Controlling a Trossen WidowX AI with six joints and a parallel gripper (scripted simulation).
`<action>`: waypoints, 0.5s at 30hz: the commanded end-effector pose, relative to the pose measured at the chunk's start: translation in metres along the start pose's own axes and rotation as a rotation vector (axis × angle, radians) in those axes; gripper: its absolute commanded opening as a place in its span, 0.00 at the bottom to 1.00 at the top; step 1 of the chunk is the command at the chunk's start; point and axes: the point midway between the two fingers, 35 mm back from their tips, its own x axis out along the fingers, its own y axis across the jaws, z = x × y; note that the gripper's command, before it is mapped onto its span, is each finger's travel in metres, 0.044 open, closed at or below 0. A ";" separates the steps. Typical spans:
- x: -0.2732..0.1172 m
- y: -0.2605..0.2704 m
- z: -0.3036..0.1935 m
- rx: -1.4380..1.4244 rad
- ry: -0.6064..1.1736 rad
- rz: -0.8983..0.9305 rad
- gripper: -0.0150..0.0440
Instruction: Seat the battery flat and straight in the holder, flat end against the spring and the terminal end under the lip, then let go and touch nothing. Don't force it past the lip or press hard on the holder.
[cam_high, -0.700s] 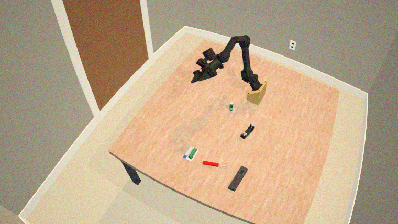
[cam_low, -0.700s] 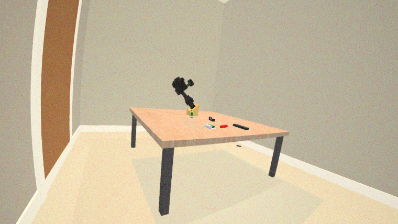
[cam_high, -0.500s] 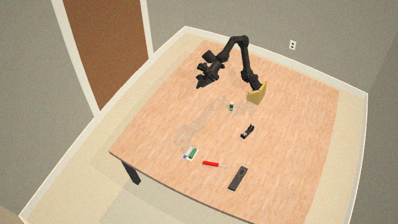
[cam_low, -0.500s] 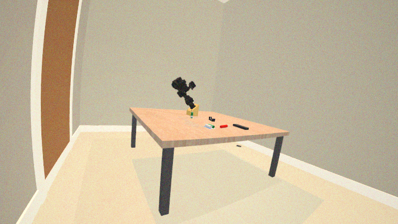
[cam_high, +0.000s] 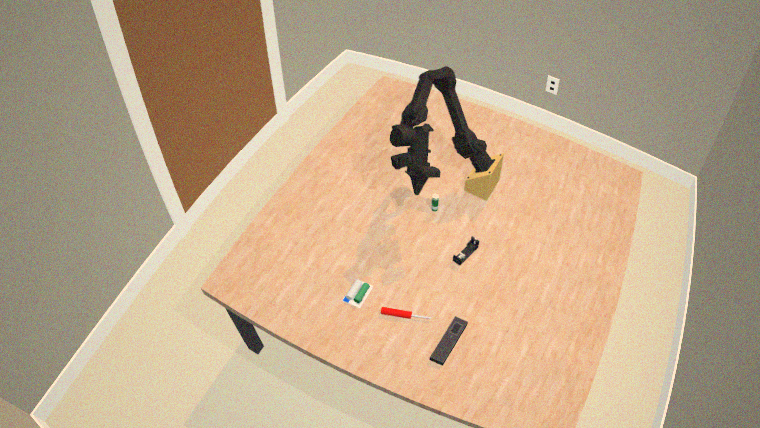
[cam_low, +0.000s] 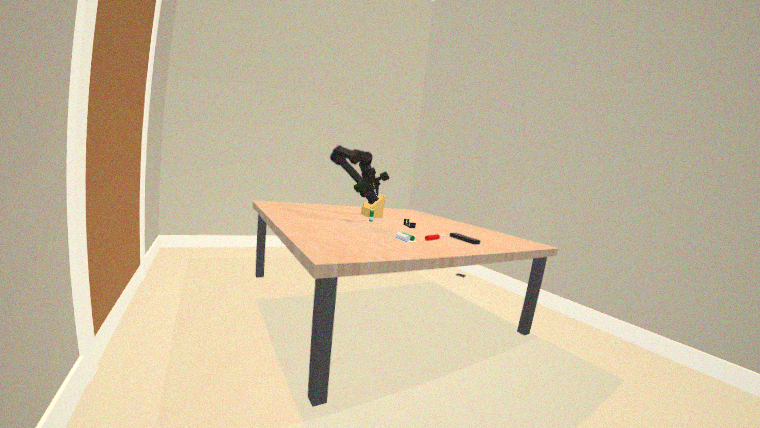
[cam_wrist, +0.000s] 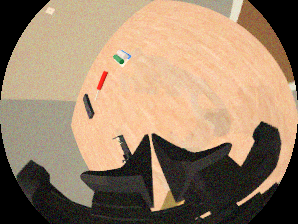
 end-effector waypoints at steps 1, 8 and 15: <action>-0.031 -0.050 -0.063 -0.274 0.374 -0.475 0.25; -0.032 -0.051 -0.064 -0.283 0.379 -0.486 0.25; -0.032 -0.051 -0.064 -0.283 0.379 -0.486 0.25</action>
